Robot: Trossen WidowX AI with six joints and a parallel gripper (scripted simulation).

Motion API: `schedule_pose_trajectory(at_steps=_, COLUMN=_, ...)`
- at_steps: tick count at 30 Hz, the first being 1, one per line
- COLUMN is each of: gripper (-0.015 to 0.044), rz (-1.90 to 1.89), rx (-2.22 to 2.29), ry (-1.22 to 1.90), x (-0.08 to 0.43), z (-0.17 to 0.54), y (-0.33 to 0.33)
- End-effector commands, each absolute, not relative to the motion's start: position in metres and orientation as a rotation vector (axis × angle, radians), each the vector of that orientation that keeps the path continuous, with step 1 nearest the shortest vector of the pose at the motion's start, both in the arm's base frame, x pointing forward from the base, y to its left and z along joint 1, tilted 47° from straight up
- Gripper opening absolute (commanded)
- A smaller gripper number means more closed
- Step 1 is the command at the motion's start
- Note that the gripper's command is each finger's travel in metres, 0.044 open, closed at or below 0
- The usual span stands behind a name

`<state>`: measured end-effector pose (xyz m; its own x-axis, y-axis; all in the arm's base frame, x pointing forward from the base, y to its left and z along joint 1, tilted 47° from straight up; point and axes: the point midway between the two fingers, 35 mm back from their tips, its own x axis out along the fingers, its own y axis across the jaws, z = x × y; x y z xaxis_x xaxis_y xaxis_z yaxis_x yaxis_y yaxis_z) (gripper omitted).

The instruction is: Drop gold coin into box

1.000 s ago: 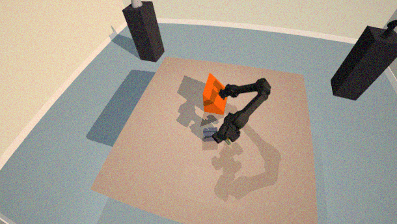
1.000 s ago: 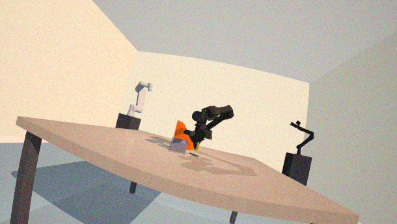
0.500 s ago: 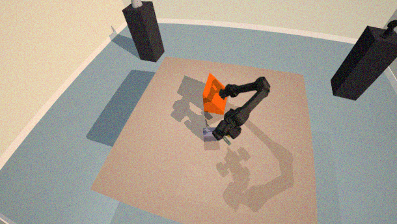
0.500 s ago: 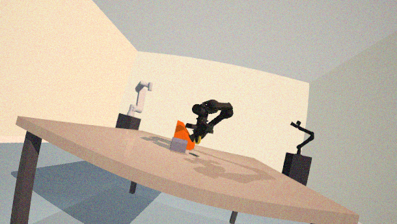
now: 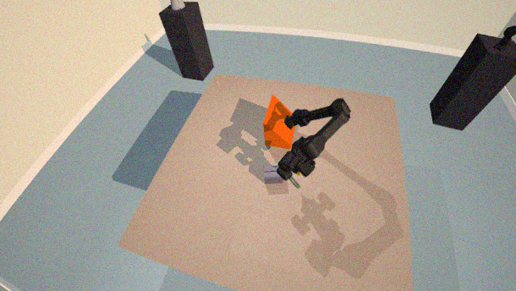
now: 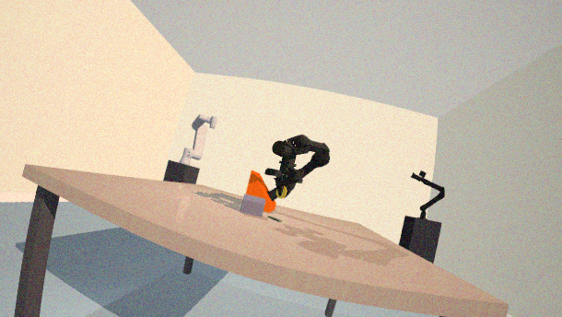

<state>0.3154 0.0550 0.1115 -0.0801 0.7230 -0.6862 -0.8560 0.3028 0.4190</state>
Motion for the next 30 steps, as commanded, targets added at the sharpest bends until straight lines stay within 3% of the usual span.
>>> schedule_pose_trajectory(at_steps=1, gripper=0.0, rz=1.367, rx=-0.25, ry=0.934, x=0.3164, z=0.1114, y=0.0526)
schedule_pose_trajectory(at_steps=30, gripper=0.0, rz=1.696, rx=-0.874, ry=0.316, x=0.3216, z=0.1063, y=0.0484)
